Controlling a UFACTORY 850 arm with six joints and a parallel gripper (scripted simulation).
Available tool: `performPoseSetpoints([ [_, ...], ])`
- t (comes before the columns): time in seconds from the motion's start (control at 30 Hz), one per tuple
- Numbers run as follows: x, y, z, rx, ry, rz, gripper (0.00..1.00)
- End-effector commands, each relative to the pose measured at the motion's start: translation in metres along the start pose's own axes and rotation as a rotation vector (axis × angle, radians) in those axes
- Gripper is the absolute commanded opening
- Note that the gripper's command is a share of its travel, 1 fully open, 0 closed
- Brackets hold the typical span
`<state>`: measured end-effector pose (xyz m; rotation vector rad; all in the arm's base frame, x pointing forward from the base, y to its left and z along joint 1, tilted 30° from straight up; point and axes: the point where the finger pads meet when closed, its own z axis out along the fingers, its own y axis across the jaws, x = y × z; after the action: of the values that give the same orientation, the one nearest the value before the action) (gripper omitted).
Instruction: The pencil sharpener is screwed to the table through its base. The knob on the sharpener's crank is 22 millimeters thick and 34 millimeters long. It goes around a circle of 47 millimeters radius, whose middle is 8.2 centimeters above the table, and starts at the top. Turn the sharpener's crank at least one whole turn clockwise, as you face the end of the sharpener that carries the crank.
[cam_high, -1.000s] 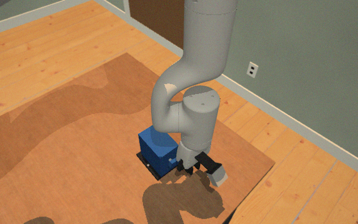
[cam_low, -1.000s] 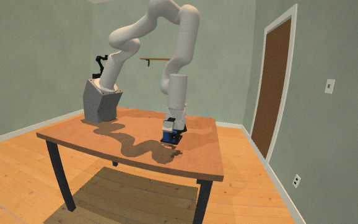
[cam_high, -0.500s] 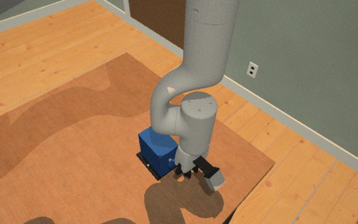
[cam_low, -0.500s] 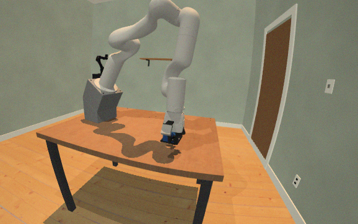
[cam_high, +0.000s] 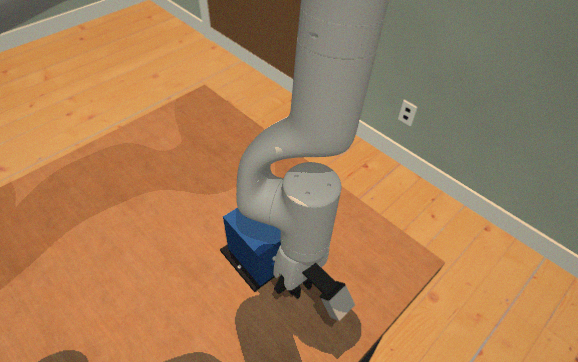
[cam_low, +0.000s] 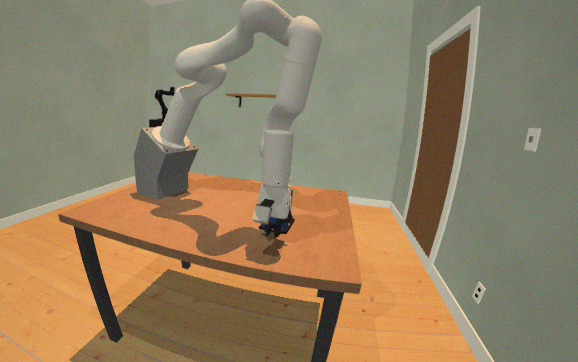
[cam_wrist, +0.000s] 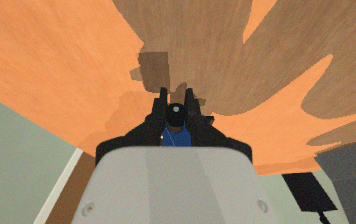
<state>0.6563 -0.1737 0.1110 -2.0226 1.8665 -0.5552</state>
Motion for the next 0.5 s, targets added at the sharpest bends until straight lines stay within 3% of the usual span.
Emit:
performPoseSetpoints([
  [0.0, 0.0, 0.008, 0.003, 0.009, 0.01, -0.001, 0.0],
  [0.47, 0.0, 0.029, 0.003, 0.009, 0.01, -0.001, 0.0],
])
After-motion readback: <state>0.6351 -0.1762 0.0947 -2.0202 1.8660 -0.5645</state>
